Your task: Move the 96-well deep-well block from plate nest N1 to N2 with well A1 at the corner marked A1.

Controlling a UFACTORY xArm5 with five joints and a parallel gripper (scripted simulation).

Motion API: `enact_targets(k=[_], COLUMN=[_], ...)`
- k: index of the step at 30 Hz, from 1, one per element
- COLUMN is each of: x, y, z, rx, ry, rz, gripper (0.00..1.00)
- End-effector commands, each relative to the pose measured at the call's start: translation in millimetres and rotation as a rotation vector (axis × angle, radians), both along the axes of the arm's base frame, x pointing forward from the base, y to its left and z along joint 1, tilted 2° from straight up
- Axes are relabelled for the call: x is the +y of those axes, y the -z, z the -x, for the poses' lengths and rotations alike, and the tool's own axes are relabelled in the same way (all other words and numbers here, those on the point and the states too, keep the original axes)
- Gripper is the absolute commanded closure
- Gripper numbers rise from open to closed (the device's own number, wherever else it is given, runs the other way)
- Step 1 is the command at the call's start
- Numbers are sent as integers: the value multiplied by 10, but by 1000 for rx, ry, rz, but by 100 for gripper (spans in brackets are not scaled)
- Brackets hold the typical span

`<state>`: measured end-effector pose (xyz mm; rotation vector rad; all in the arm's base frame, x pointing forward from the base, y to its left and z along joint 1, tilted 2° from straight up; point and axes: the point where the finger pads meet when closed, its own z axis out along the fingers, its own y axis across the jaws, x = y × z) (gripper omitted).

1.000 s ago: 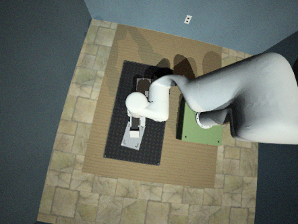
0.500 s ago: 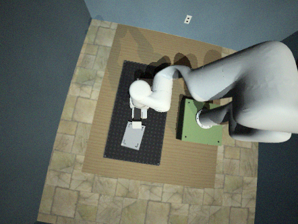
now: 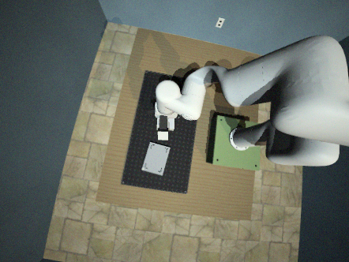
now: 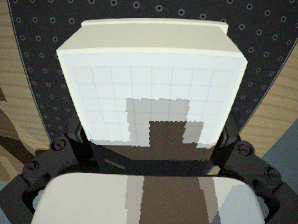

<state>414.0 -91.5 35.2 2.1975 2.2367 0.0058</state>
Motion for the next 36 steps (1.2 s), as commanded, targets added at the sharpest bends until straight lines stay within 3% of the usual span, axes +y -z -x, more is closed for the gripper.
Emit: enact_targets(k=[1,36], x=[-135,-1130], y=[-16,-43], z=[13,216], rx=[-4,-9], ry=[0,0], rz=[1,6], gripper=[100,100])
